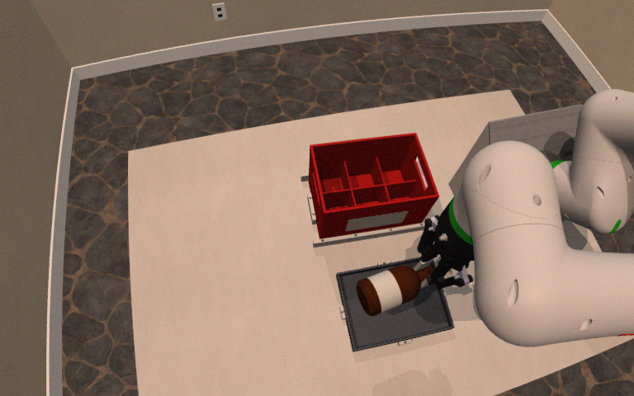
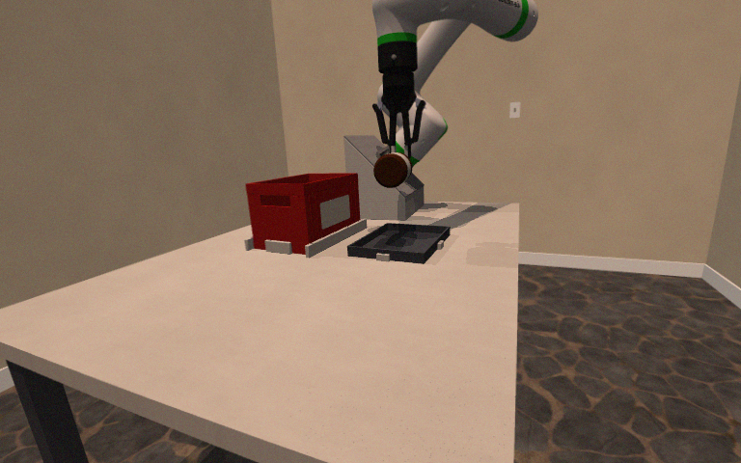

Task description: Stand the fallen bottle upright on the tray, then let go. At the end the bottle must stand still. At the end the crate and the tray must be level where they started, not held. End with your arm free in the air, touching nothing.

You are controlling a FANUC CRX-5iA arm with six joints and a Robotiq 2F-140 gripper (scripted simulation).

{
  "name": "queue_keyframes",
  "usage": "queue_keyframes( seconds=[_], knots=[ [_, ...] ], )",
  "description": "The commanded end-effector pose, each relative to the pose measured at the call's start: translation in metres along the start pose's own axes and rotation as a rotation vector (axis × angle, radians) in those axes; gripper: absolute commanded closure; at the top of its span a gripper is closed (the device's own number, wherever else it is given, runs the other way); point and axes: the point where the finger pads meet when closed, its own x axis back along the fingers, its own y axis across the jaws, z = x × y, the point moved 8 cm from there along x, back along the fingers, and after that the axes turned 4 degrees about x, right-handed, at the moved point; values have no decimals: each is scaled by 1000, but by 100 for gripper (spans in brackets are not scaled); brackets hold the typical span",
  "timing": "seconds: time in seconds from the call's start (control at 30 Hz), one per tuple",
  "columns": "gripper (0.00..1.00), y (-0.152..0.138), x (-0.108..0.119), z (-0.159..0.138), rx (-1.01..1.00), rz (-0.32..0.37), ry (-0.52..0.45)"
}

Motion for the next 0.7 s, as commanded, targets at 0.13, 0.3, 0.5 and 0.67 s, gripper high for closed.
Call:
queue_keyframes(
  seconds=[0.13, 0.3, 0.5, 0.67],
  knots=[
    [100, 0, 0, 0, 9, 0, 0],
    [100, 0, 0, 0, 32, 0, 0],
    [100, 0, 0, 0, 115, 0, 0],
    [100, 0, 0, 0, 193, 0, 0]
  ],
)
